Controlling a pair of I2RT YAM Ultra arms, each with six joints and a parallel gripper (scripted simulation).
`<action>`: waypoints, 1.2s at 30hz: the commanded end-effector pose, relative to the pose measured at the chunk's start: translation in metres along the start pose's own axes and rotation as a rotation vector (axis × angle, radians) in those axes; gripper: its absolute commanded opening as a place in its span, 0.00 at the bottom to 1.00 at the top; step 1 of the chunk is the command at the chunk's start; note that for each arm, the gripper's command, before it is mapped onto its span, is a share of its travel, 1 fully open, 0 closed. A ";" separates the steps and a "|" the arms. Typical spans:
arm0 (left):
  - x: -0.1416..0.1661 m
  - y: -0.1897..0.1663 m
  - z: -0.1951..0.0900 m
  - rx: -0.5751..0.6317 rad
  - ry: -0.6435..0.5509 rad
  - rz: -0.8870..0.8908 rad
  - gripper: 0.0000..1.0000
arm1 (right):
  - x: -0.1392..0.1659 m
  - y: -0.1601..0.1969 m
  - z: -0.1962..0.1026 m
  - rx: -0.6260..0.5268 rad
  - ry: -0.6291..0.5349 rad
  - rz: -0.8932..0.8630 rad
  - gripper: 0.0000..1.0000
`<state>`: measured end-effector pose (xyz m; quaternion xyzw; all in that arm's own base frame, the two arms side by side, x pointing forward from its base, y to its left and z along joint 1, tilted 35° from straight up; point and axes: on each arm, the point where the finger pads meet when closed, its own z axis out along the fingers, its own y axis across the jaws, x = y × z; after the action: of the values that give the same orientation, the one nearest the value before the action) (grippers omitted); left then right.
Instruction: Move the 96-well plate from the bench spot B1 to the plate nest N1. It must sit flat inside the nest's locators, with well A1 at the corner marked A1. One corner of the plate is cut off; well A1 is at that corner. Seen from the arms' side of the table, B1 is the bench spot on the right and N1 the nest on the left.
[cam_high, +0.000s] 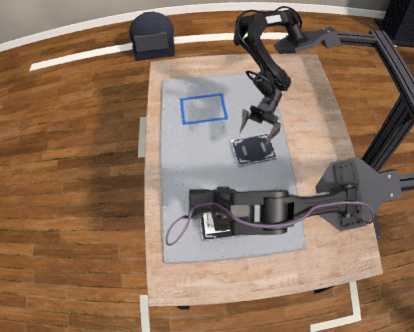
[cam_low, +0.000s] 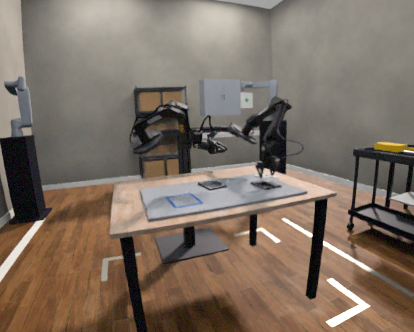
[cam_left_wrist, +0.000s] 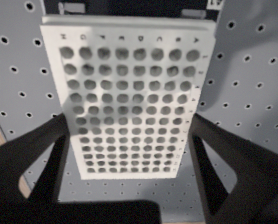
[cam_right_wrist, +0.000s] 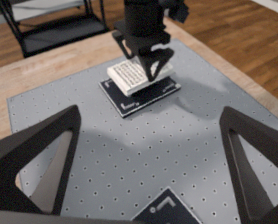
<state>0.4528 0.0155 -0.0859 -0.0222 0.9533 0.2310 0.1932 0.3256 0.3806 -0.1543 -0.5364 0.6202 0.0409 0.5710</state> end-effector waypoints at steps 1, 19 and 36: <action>0.009 -0.005 0.005 -0.001 0.015 0.019 0.79 | -0.016 -0.002 0.004 0.003 -0.035 -0.001 1.00; 0.012 -0.008 0.011 0.004 0.024 0.040 0.79 | -0.016 -0.002 0.004 0.003 -0.035 -0.001 1.00; 0.001 -0.005 0.018 0.007 0.004 0.021 0.79 | -0.016 -0.002 0.004 0.003 -0.035 -0.001 1.00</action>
<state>0.4510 0.0206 -0.0988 -0.0164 0.9546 0.2325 0.1852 0.3256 0.3806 -0.1543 -0.5364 0.6202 0.0409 0.5710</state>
